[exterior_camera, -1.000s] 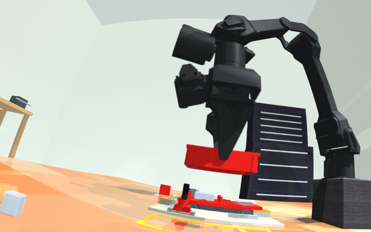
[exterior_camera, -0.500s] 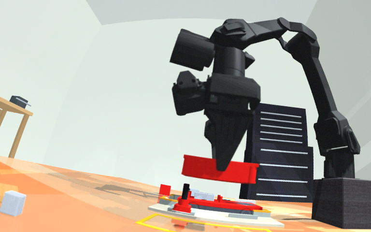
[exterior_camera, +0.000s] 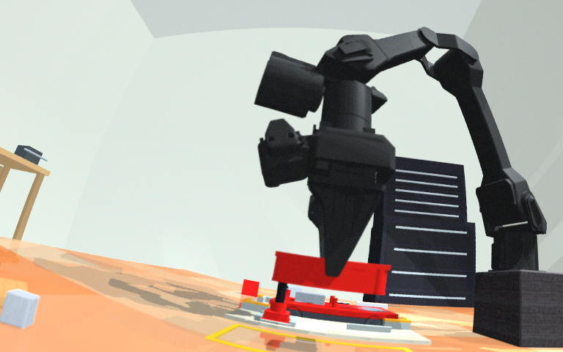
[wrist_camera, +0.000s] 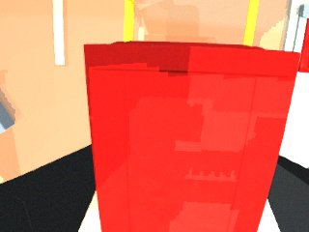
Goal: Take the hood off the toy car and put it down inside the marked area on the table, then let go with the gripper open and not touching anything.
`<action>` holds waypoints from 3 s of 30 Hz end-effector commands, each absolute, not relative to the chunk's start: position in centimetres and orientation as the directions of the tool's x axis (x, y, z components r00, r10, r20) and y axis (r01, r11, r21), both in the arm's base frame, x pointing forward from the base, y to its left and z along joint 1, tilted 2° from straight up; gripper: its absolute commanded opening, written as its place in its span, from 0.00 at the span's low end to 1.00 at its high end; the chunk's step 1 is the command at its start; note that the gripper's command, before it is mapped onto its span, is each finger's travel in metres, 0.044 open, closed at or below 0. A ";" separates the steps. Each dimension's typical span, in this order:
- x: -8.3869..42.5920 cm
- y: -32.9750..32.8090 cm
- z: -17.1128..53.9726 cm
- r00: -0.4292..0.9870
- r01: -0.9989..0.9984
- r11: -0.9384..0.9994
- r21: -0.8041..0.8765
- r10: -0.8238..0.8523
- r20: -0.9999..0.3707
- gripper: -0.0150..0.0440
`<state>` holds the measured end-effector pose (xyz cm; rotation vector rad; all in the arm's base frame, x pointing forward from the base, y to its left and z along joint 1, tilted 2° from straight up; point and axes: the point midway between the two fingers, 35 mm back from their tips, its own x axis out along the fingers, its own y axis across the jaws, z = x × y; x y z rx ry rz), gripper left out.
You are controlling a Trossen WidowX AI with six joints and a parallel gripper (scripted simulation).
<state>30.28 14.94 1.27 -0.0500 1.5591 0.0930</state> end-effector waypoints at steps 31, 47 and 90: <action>29.9 14.9 -2.0 0.002 -0.087 0.996 0.026 0.026 -1.000 0.25; 29.9 14.9 -2.9 0.002 -0.087 0.996 0.026 0.026 -1.000 0.25; 29.9 14.9 -4.5 0.003 -0.091 0.996 0.025 0.025 -1.000 0.52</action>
